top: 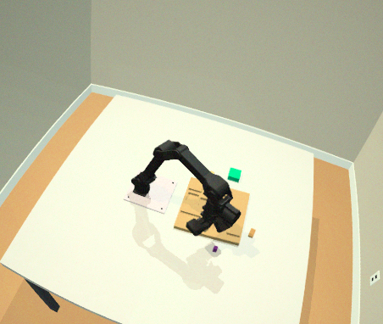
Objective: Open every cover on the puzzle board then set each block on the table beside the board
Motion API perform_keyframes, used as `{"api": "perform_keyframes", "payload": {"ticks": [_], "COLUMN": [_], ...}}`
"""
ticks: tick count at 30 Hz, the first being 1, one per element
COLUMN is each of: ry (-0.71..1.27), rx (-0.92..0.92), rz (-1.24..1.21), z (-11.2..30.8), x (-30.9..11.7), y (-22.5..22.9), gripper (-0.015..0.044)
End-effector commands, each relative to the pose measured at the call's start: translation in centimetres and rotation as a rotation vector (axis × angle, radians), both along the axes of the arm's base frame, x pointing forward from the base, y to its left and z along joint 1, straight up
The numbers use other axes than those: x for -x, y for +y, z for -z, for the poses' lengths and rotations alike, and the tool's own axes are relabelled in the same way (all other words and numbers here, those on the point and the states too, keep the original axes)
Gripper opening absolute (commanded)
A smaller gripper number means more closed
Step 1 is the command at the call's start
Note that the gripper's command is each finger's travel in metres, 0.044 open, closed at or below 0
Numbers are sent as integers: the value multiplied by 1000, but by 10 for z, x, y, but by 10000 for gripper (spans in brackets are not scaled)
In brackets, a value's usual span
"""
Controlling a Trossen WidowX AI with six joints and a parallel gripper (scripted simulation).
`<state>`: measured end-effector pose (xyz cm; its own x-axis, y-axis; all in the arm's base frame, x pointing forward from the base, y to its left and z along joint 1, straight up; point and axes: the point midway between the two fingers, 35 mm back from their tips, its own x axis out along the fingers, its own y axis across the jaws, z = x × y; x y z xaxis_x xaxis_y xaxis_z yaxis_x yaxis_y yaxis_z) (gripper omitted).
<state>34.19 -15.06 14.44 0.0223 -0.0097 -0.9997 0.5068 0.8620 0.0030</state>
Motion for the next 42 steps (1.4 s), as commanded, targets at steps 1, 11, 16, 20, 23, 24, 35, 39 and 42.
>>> {"api": "perform_keyframes", "payload": {"ticks": [1, 11, 16, 20, 23, 24, 35, 39, 42], "ry": [-2, -1, 0, 0, 0, 0, 0, 0, 0], "rx": [1, 3, 3, 3, 3, 3, 3, 3, 3], "rz": [-3, -3, -3, -3, -3, -3, -3, -3, -3], "z": [-1, 0, 0, 6, 10, 12, 30, 37, 42], "x": [10, 35, 41, 40, 39, 39, 37, 36, 36], "y": [-12, -41, -47, -48, -48, -48, -50, -50, -50], "gripper": [80, 80, 80, 80, 80, 80, 80, 80, 80]}}
